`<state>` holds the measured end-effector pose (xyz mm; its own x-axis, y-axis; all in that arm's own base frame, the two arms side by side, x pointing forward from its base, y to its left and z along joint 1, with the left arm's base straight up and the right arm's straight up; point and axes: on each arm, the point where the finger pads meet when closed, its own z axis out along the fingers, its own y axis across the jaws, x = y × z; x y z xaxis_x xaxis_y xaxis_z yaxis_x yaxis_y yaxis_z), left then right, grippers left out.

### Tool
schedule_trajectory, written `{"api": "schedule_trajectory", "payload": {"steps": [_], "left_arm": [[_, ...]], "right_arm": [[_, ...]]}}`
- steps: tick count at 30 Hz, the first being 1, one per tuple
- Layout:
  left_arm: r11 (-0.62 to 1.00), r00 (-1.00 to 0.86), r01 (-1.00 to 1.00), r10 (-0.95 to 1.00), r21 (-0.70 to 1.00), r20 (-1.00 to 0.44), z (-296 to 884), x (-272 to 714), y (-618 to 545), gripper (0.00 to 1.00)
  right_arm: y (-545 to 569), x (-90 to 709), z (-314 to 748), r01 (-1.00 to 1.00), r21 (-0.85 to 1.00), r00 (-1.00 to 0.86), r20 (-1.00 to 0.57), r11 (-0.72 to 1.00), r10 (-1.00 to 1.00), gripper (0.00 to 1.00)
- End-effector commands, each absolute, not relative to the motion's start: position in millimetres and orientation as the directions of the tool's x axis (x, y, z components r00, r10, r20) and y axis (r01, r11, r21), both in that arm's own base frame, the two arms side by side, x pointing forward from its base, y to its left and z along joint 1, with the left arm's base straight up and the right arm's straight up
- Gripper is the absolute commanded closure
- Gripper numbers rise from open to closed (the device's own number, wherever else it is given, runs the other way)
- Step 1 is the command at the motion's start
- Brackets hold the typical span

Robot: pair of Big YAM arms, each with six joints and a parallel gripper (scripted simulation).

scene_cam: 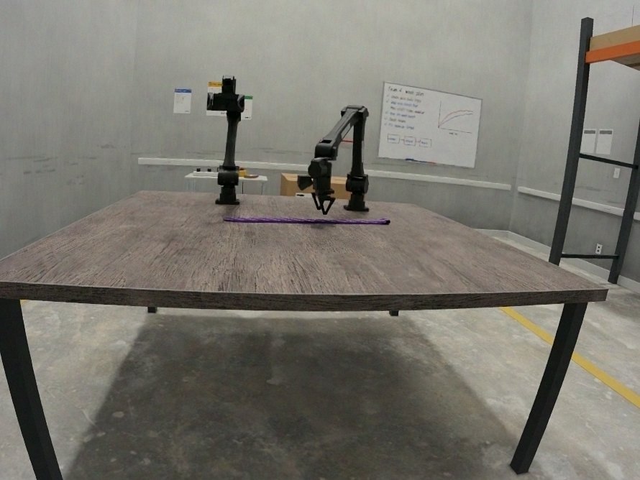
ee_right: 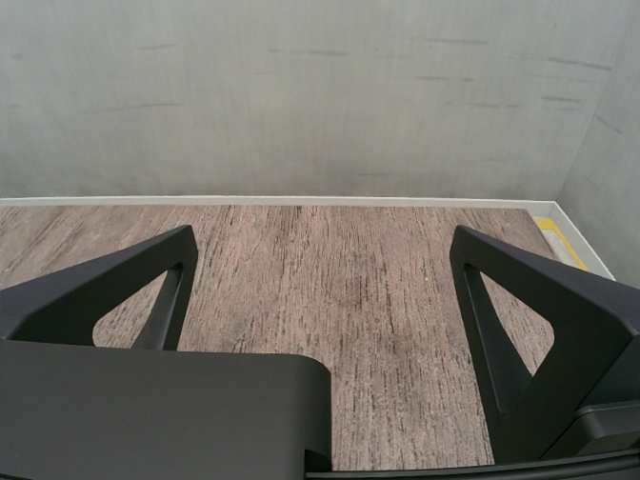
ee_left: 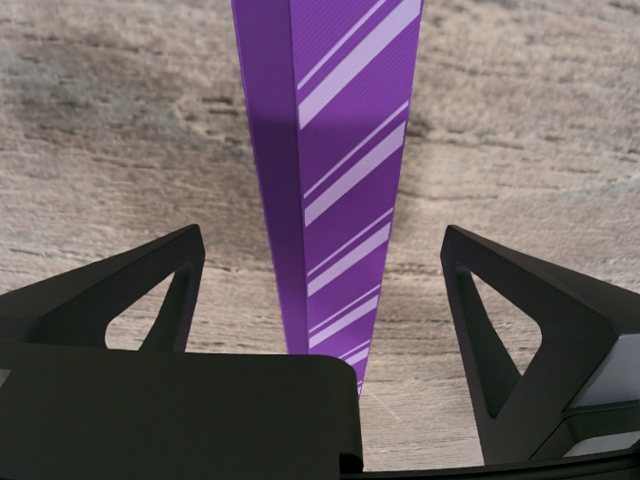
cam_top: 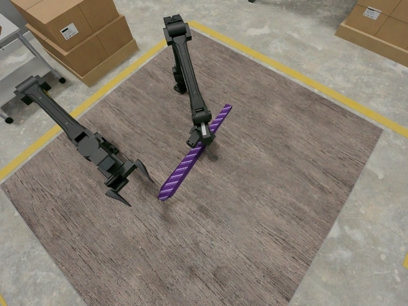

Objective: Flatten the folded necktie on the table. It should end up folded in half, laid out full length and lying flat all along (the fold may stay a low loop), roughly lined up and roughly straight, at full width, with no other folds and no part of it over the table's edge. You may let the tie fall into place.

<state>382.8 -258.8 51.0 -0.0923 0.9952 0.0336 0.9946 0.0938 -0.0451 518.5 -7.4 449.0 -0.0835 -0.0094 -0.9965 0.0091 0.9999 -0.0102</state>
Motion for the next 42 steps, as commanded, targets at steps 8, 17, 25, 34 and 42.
{"api": "schedule_trajectory", "payload": {"steps": [8, 17, 25, 34, 42], "left_arm": [[0.096, -0.096, 0.995, 0.995, 0.000, 0.000, 71.6, 401.1, -275.8, 0.07], [0.096, -0.096, 0.995, 0.995, 0.000, 0.000, 72.8, 398.0, -274.0, 0.07], [0.096, -0.096, 0.995, 0.995, 0.000, 0.000, 73.3, 396.8, -273.2, 0.07], [0.096, -0.096, 0.995, 0.995, 0.000, 0.000, 73.3, 396.8, -273.2, 0.07], [0.096, -0.096, 0.995, 0.995, 0.000, 0.000, 73.5, 396.3, -272.9, 0.07]], "right_arm": [[-0.3, 520.7, 481.3, -0.001, 0.001, -0.021, -1.000, 1.000, 0.001, 0.00], [-0.3, 520.7, 481.3, -0.001, 0.001, -0.021, -1.000, 1.000, 0.001, 0.00], [-0.3, 520.7, 481.3, -0.001, 0.001, -0.021, -1.000, 1.000, 0.001, 0.00], [-0.3, 520.7, 481.3, -0.001, 0.001, -0.021, -1.000, 1.000, 0.001, 0.00], [-0.3, 520.7, 481.3, -0.001, 0.001, -0.021, -1.000, 1.000, 0.001, 0.00]]}}
